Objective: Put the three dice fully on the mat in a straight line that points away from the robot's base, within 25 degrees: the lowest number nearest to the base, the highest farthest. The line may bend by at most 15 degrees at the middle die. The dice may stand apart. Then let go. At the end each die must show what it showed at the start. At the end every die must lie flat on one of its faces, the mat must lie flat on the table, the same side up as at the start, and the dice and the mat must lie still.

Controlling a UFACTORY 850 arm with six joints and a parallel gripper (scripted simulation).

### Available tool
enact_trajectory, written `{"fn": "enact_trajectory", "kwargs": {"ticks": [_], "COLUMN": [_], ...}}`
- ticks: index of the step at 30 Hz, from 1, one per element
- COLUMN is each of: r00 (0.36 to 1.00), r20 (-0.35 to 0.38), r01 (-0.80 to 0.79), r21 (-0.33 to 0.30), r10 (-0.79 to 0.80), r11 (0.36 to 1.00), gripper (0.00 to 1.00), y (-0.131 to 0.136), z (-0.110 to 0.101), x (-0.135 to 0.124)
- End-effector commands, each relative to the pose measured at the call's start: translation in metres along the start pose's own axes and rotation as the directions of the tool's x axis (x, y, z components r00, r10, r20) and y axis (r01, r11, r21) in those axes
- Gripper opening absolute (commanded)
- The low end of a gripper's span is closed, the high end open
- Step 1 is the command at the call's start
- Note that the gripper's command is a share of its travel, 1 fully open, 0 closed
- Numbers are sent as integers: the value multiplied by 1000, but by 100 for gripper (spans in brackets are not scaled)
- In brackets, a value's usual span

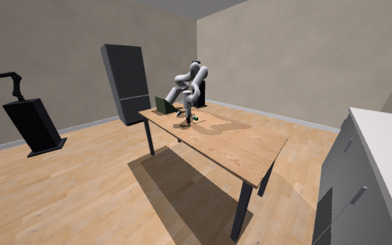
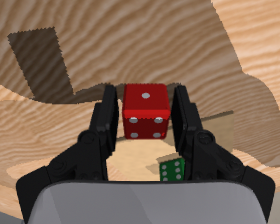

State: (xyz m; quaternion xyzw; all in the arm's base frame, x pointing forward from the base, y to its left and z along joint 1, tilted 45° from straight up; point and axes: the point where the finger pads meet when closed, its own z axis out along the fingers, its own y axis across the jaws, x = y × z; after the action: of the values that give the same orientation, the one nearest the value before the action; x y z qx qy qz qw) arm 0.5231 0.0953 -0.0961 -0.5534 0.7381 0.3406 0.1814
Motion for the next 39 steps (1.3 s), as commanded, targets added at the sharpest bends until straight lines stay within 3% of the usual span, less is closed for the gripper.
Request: {"fn": "enact_trajectory", "kwargs": {"ticks": [1, 6, 7, 39], "r00": [1000, 1000, 1000, 1000], "r20": [0, 0, 0, 0], "r01": [1, 1, 1, 1], "r21": [2, 2, 2, 2], "r10": [-1, -1, -1, -1], "r11": [1000, 1000, 1000, 1000], "gripper": [47, 47, 27, 27], "y": [-1, -1, -1, -1], "z": [-1, -1, -1, -1], "x": [0, 0, 0, 0]}}
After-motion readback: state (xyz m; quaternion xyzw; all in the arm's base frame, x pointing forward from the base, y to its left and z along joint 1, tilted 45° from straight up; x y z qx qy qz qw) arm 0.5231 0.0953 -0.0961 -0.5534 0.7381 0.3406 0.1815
